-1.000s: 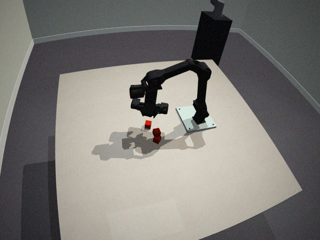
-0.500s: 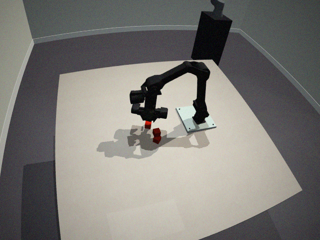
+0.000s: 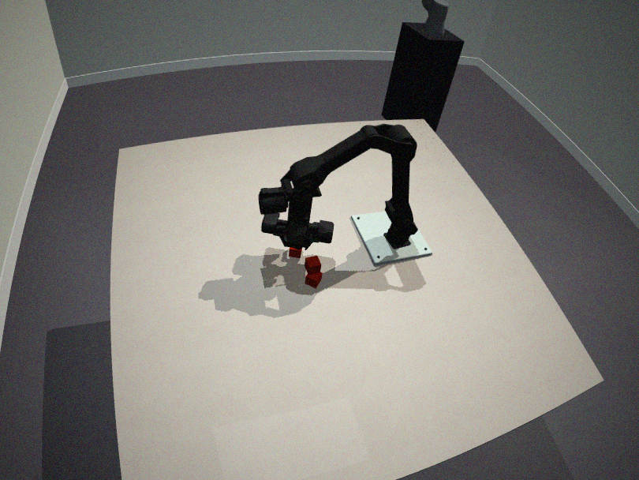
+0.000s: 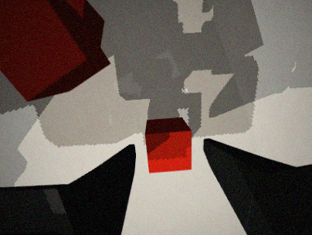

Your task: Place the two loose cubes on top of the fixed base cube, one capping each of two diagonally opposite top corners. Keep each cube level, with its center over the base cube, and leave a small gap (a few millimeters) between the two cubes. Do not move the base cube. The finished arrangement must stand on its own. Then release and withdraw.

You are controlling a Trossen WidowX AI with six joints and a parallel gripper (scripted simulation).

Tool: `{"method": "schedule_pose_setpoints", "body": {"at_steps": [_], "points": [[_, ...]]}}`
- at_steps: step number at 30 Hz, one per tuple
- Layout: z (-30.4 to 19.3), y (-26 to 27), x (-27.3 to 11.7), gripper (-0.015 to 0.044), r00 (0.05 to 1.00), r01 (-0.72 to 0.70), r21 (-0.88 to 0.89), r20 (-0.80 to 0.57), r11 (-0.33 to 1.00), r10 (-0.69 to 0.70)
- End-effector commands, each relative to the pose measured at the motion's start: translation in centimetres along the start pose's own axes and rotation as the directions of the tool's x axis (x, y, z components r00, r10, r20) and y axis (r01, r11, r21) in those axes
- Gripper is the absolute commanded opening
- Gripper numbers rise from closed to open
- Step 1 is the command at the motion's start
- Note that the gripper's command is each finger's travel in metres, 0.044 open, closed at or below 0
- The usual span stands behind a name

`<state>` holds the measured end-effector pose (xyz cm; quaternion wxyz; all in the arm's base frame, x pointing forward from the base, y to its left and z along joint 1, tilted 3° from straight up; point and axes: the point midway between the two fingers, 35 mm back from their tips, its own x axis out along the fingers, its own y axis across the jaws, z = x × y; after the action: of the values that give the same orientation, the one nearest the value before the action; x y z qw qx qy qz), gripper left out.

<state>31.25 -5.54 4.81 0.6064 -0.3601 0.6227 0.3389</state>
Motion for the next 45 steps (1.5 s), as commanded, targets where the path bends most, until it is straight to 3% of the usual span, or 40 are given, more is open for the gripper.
{"method": "schedule_pose_setpoints", "body": {"at_steps": [1,4,10,16,45], "points": [[-0.1,0.1,0.8,0.0265,1.0,-0.001,-0.004,-0.005,1.0,0.001],[-0.1,0.1,1.0,0.0265,1.0,-0.001,-0.004,-0.005,1.0,0.001],[-0.1,0.1,1.0,0.0108,1.0,-0.001,-0.004,-0.005,1.0,0.001],[-0.1,0.0,0.6,0.0105,1.0,-0.001,-0.004,-0.005,1.0,0.001],[0.0,-0.1,-8.6,0.0105,1.0,-0.001,-0.004,-0.005,1.0,0.001]]}}
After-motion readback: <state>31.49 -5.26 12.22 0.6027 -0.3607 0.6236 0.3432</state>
